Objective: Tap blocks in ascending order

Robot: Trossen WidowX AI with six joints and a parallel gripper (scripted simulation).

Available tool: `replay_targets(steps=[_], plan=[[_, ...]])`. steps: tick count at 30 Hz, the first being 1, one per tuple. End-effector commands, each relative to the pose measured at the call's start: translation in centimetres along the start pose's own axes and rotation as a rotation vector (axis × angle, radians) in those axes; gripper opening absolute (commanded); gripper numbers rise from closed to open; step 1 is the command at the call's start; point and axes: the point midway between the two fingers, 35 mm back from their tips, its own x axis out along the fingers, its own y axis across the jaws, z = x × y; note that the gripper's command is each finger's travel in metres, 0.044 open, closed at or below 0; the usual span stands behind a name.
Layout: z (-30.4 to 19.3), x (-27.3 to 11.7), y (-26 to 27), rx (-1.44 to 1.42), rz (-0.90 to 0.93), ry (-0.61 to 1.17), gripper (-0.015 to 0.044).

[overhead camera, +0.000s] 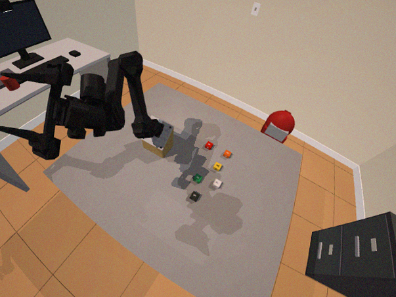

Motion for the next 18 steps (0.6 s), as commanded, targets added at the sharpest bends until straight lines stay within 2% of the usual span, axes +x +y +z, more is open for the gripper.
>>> replay_targets(steps=[1,9,13,18], plan=[[0.1,0.0,0.5,0.010,0.015,-0.002,0.0400],[5.8,-1.4,14.6,0.441,0.573,-0.018,0.0400],[10.0,-4.4,20.0,0.624,0.865,0.003,0.0400],[15.2,-9.5,24.3,0.773,1.200,0.048,0.0400]])
